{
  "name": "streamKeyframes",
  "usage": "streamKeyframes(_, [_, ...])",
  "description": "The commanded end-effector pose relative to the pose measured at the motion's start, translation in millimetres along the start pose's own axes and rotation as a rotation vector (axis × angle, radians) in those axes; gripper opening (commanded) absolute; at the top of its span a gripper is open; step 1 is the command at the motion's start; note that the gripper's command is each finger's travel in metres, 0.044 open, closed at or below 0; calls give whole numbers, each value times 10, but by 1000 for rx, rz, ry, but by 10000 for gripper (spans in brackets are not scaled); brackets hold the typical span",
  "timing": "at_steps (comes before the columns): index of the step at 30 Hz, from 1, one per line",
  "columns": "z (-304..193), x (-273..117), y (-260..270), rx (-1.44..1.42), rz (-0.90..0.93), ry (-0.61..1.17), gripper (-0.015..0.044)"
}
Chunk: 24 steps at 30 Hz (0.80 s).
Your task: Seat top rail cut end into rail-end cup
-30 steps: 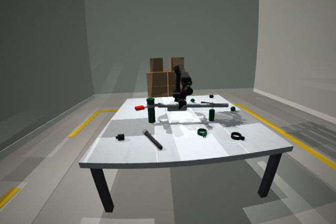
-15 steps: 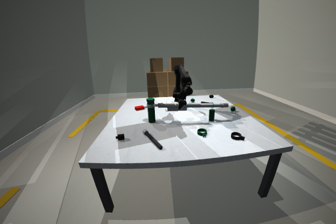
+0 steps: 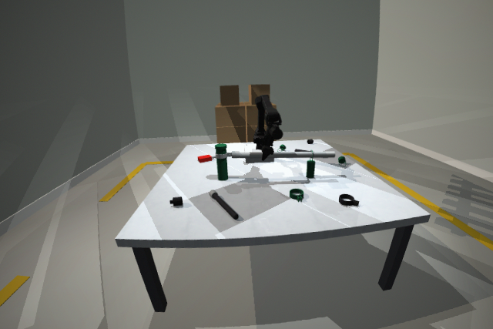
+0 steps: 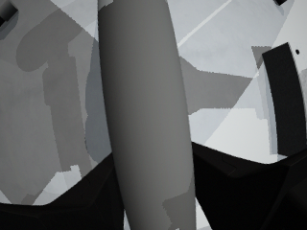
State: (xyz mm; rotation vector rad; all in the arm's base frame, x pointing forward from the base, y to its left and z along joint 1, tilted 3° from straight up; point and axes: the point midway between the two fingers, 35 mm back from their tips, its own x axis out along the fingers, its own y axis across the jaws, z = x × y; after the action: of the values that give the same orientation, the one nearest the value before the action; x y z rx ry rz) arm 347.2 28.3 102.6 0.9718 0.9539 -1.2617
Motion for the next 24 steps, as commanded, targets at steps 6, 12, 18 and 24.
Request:
streamKeyframes(6, [23, 1, 2, 0, 1, 0, 0])
streamKeyframes(12, [48, 3, 3, 0, 1, 0, 0])
streamKeyframes(18, [73, 4, 5, 0, 1, -1, 0])
streamKeyframes(24, [97, 2, 6, 0, 1, -1, 0])
